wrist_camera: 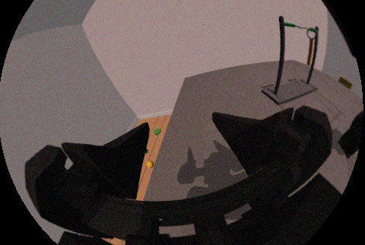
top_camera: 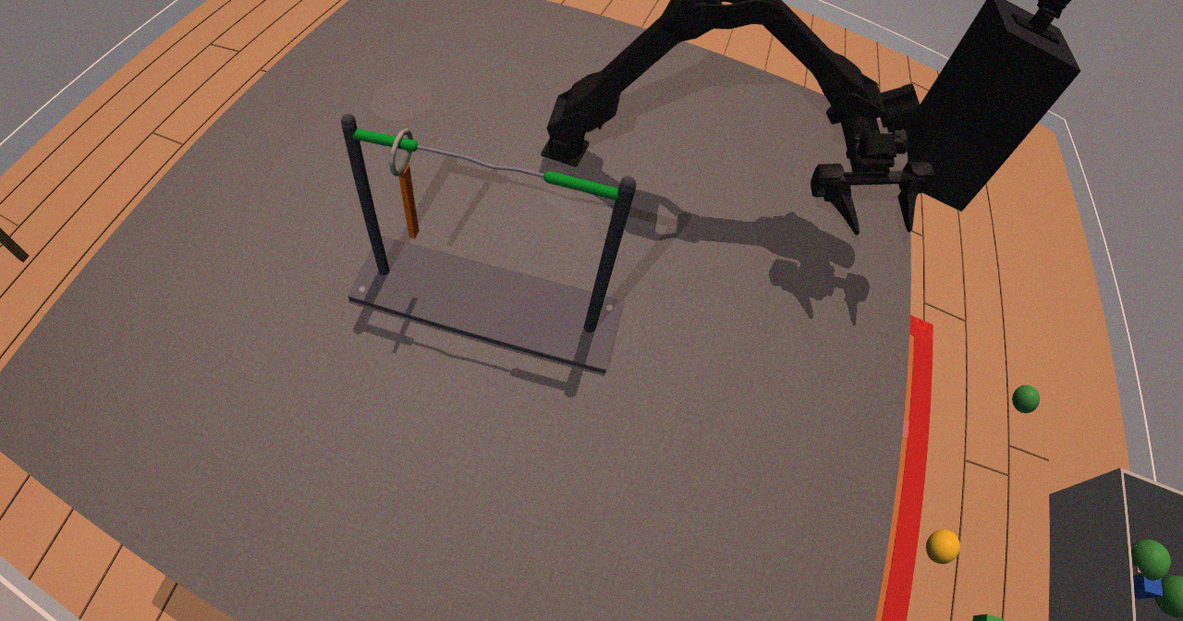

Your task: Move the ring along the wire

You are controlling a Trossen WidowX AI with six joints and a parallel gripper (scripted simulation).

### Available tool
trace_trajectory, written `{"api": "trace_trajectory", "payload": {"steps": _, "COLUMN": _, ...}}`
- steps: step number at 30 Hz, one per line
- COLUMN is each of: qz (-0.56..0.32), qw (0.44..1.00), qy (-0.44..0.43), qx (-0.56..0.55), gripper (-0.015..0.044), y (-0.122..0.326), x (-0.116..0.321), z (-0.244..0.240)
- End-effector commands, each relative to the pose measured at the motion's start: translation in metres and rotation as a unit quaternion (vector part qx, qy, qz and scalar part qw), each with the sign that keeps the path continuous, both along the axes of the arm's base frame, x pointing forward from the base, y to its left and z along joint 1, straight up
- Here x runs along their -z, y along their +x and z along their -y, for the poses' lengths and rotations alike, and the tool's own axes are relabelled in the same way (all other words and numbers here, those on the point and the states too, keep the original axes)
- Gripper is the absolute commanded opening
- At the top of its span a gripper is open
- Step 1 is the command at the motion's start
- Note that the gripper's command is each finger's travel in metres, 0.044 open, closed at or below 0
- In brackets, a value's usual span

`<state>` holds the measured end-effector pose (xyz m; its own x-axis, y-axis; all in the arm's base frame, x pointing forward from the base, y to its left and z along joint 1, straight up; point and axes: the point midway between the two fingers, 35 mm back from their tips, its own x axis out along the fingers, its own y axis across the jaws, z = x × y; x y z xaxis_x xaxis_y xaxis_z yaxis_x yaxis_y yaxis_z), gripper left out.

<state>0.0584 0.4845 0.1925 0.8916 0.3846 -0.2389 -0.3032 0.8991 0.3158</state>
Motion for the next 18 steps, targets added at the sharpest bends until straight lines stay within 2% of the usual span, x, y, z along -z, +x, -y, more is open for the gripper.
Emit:
{"api": "trace_trajectory", "payload": {"steps": 1, "qz": -0.001, "qw": 1.000, "qy": 0.000, "qx": 0.000, "gripper": 0.0374, "y": 0.001, "x": 0.000, "z": 0.000}}
{"api": "trace_trajectory", "payload": {"steps": 4, "qz": -0.013, "qw": 1.000, "qy": 0.006, "qx": 0.003, "gripper": 0.0295, "y": 0.013, "x": -0.003, "z": 0.001}}
{"api": "trace_trajectory", "payload": {"steps": 9, "qz": -0.053, "qw": 0.998, "qy": 0.029, "qx": 0.012, "gripper": 0.0164, "y": 0.058, "x": -0.015, "z": 0.008}}
{"api": "trace_trajectory", "payload": {"steps": 18, "qz": -0.111, "qw": 0.990, "qy": 0.086, "qx": 0.019, "gripper": 0.0160, "y": 0.138, "x": -0.042, "z": 0.033}}
